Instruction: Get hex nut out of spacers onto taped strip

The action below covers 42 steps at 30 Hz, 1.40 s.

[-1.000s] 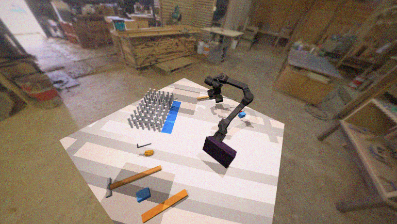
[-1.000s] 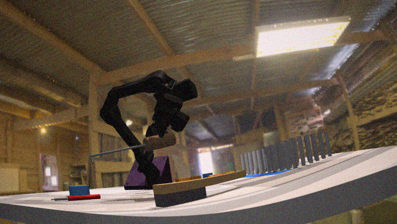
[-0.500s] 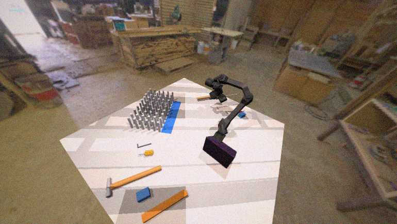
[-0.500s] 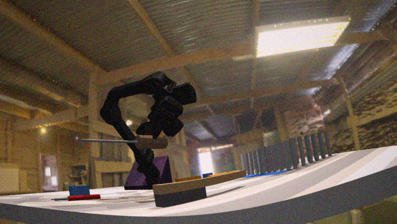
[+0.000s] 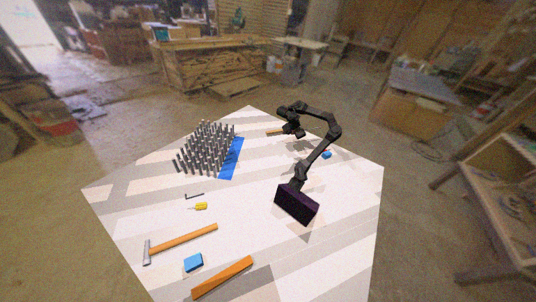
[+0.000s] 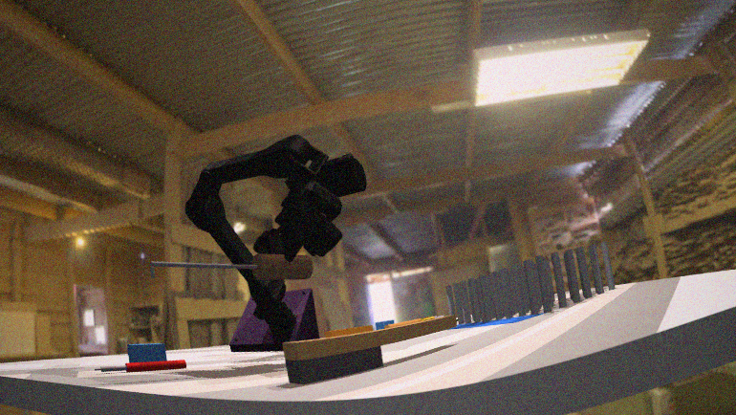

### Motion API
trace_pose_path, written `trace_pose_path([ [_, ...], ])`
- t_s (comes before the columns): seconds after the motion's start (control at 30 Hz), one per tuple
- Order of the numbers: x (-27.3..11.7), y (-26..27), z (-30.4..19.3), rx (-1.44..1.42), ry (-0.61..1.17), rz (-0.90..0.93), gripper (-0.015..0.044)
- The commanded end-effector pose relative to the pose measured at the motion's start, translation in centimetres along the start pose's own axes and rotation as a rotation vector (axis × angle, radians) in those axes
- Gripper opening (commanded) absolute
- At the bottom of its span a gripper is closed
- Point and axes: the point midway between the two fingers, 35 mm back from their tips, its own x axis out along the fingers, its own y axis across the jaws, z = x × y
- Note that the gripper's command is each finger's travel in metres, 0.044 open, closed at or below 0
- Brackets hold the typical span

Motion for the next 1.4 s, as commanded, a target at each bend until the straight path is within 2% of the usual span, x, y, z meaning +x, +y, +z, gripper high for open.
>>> trace_pose_path([
  [0.0,0.1,0.1,0.2,-0.007,-0.001,0.003,0.0000],
  [1.37,1.4,0.6,1.9,-0.003,-0.017,0.032,0.0000],
])
